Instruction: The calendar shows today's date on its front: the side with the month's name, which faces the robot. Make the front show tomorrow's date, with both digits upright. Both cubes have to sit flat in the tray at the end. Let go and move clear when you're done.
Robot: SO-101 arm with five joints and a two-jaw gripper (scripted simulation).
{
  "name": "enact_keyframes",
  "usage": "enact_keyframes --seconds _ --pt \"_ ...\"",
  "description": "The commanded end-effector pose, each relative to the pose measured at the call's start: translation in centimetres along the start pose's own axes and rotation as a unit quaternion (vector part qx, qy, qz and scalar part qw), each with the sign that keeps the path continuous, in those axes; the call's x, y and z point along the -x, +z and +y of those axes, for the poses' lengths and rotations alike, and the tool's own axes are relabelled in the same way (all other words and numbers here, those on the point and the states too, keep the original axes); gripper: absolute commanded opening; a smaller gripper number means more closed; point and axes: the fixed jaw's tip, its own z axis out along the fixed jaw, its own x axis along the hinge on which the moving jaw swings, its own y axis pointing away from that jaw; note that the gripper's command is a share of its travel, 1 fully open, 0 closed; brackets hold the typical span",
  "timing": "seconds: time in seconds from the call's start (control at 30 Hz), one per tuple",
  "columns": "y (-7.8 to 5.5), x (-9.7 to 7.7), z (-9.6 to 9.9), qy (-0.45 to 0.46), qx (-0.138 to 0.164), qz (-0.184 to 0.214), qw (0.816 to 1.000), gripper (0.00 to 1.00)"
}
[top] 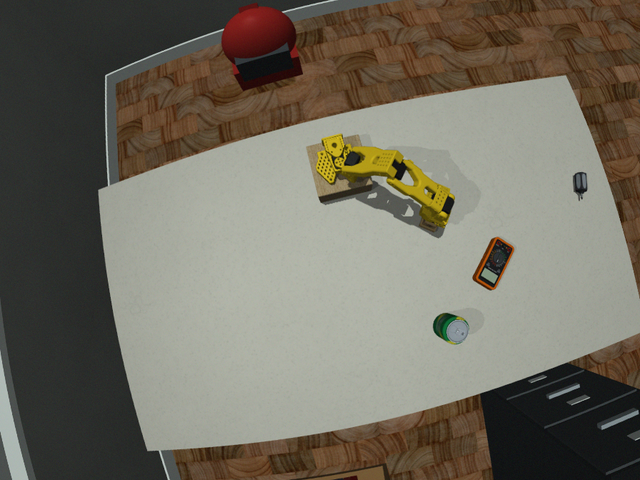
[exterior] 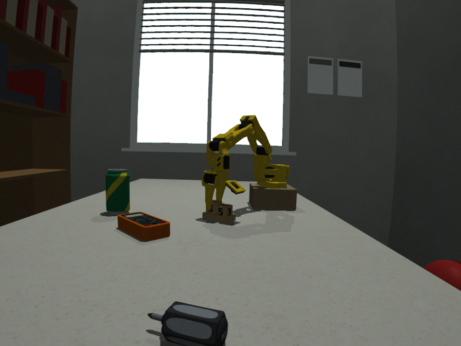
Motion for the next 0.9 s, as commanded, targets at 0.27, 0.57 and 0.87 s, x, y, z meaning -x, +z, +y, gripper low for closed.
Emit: enact_keyframes --seconds 0.27,0.57,0.87 --pt "-0.47 -0.14 -0.09 0.007 -0.001 -0.001 1.000 0.00" --pt "-0.57 -0.14 -0.12 0.007 -0.001 -0.001 1.000 0.00" --pt "-0.77 -0.15 -0.19 0.007 -0.001 -0.001 1.000 0.00"
